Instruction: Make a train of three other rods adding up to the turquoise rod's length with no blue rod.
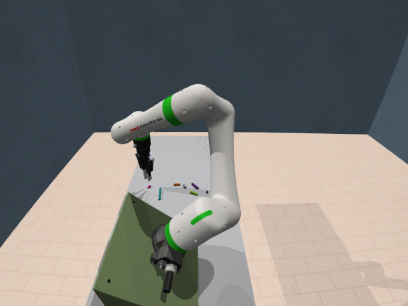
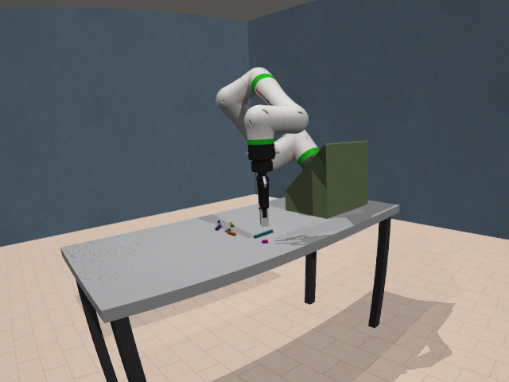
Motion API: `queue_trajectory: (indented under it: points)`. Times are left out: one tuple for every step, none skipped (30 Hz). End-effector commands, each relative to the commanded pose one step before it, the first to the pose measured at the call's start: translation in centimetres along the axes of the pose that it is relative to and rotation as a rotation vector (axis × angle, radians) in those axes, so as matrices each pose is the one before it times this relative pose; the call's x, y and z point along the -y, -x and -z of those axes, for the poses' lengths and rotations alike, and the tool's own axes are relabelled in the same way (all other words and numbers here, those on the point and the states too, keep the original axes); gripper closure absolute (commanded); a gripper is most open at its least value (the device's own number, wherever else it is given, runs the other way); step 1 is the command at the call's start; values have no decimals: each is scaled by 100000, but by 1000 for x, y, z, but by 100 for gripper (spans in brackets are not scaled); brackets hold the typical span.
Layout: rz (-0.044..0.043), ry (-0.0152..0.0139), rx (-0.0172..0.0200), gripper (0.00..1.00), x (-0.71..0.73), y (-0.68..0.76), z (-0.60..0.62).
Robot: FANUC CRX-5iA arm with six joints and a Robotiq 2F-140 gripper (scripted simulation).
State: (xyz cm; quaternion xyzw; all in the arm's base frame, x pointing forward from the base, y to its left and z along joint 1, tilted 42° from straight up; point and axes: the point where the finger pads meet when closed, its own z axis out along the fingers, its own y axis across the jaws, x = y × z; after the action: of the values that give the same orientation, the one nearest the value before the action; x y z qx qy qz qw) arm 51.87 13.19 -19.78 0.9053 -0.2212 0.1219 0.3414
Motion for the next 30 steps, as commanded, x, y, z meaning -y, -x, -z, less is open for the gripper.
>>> queue_trajectory:
  points:
    - [4, -42, -9, 85, 21, -3, -77]
    - [0, 0, 0, 85, 0, 0, 0]
    - [3, 2, 3, 85, 0, 0, -62]
    - [4, 2, 3, 85, 0, 0, -70]
    - [4, 2, 4, 85, 0, 0, -78]
    - [1, 1, 1, 85, 0, -1, -85]
    - [0, 0, 0, 85, 1, -1, -92]
    - [0, 0, 0, 85, 0, -1, -100]
    - [0, 0, 0, 85, 0, -1, -107]
    - [1, 0, 1, 85, 0, 0, -114]
    - [-1, 0, -1, 85, 1, -1, -122]
    - [0, 0, 0, 85, 1, -1, -128]
    - [0, 0, 0, 85, 0, -1, -134]
    - [0, 0, 0, 85, 1, -1, -140]
    - [0, 0, -1, 85, 1, -1, -145]
    - [0, 0, 0, 85, 1, -1, -149]
    - [0, 0, 1, 85, 1, -1, -153]
    - [0, 0, 0, 85, 0, 0, 0]
    - [0, 0, 0, 85, 0, 0, 0]
    - [-1, 0, -1, 85, 1, -2, -156]
    - [0, 0, 0, 85, 1, -1, -158]
    - [0, 0, 1, 85, 1, -1, -160]
    - [-1, 0, -1, 85, 1, -2, -162]
    - [0, 0, 0, 85, 1, -1, -162]
    - [0, 0, 0, 85, 1, -1, -161]
    - [0, 0, -1, 85, 1, -2, -161]
    - [0, 0, 0, 85, 1, -1, -159]
    - [0, 0, 0, 85, 1, -1, -156]
    - [0, 0, -1, 85, 1, -2, -154]
    - [0, 0, 0, 85, 1, -1, -149]
